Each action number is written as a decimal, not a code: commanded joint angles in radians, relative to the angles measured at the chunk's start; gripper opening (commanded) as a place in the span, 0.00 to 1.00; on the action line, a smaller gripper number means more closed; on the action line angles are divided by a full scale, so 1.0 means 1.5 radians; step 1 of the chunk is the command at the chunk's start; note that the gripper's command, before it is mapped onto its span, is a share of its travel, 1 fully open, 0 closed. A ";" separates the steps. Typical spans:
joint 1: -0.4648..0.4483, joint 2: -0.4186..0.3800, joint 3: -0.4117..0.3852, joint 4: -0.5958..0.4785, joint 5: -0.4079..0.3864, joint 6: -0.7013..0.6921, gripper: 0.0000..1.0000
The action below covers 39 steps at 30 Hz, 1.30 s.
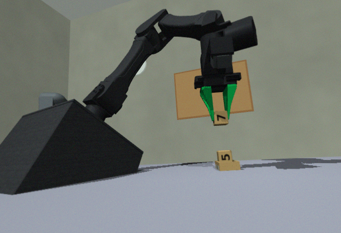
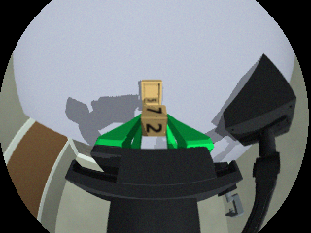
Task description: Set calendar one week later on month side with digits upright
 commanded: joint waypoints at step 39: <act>0.045 0.047 -0.072 0.162 0.011 0.069 0.26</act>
